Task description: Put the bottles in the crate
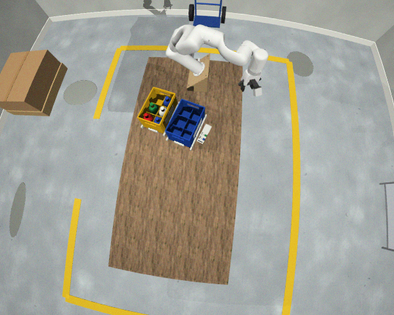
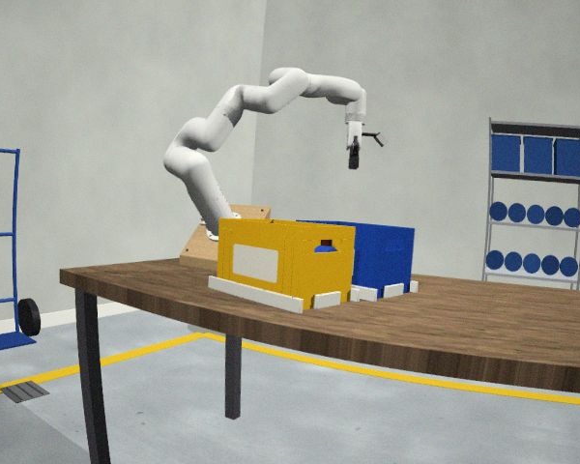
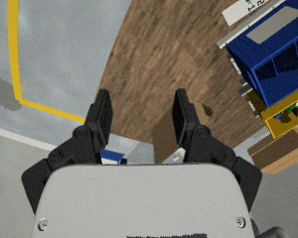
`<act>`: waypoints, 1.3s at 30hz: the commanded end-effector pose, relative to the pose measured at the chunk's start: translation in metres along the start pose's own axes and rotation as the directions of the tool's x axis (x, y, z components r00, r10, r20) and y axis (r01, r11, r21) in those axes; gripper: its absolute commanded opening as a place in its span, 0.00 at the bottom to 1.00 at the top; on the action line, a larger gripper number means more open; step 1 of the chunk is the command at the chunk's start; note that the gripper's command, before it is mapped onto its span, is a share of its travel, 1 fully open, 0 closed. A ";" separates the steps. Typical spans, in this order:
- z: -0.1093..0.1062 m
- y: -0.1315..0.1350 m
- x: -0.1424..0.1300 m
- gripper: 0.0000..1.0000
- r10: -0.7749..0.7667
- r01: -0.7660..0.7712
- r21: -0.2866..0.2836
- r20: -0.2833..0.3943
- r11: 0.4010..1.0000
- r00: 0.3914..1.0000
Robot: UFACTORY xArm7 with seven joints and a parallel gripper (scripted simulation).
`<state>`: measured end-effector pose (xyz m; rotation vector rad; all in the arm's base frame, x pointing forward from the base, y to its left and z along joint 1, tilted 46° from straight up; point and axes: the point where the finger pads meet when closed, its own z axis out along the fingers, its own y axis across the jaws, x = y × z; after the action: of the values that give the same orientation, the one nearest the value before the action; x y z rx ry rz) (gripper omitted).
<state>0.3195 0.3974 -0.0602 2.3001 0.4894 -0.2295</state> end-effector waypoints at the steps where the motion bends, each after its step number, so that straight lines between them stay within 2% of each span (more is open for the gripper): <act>1: 0.004 0.021 0.010 0.65 0.157 -0.157 0.006 -0.006 0.988 0.988; 8: 0.014 0.051 0.024 0.65 0.354 -0.354 0.006 -0.004 0.935 0.935; 10: 0.014 0.051 0.024 0.65 0.354 -0.354 0.006 -0.004 0.935 0.935; 13: 0.019 0.065 0.030 0.65 0.470 -0.470 0.007 -0.004 0.883 0.883; 25: 0.036 0.117 0.054 0.65 0.731 -0.731 0.008 -0.002 0.682 0.682; 27: 0.036 0.117 0.054 0.65 0.731 -0.731 0.008 -0.002 0.682 0.682; 39: 0.053 0.169 0.078 0.65 0.731 -0.731 0.008 -0.003 0.682 0.682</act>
<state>0.4455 0.2830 -0.0173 2.3015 -0.4665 0.1765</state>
